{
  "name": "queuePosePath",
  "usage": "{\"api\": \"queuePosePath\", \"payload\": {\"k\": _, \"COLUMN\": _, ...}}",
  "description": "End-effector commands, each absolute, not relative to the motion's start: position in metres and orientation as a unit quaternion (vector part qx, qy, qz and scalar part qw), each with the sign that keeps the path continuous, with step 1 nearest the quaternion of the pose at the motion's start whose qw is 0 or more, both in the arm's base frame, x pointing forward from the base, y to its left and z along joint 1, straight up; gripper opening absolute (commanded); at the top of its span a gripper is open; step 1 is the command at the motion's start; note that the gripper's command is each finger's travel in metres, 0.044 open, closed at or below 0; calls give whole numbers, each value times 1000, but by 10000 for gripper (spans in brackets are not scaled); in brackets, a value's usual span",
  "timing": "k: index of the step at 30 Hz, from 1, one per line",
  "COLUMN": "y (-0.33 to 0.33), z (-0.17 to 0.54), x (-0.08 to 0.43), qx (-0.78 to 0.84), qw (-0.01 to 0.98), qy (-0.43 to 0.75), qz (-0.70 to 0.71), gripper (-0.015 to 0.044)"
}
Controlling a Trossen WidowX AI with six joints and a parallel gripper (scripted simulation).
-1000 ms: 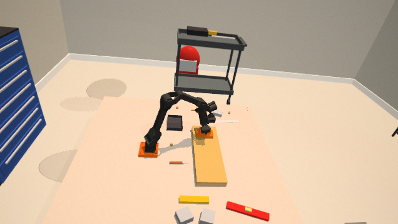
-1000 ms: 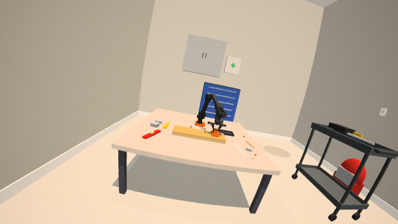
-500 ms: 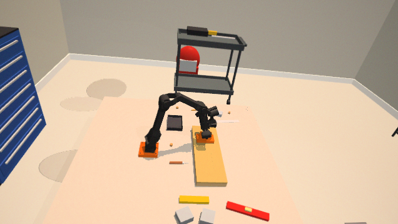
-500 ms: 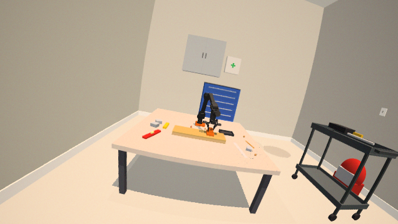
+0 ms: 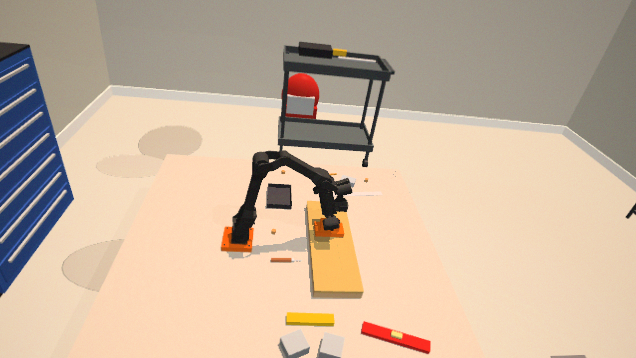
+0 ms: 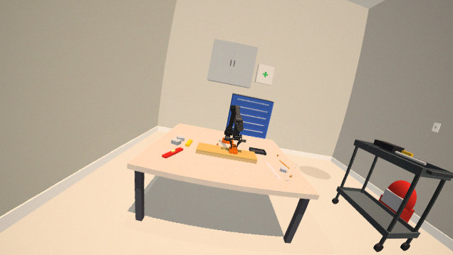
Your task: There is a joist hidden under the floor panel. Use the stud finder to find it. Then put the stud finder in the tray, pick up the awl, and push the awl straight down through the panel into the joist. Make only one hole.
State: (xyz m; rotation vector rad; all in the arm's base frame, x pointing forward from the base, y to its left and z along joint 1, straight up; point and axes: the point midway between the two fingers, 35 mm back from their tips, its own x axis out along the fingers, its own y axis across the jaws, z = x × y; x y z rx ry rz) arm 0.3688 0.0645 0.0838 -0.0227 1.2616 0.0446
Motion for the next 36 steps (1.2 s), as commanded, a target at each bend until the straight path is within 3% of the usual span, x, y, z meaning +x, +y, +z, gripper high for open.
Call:
{"api": "queuePosePath", "payload": {"k": 1, "y": 48, "z": 83, "x": 368, "qx": -12, "qw": 807, "qy": 590, "qz": 18, "gripper": 0}}
{"api": "queuePosePath", "payload": {"k": 36, "y": -73, "z": 84, "x": 373, "qx": -17, "qw": 807, "qy": 590, "qz": 15, "gripper": 0}}
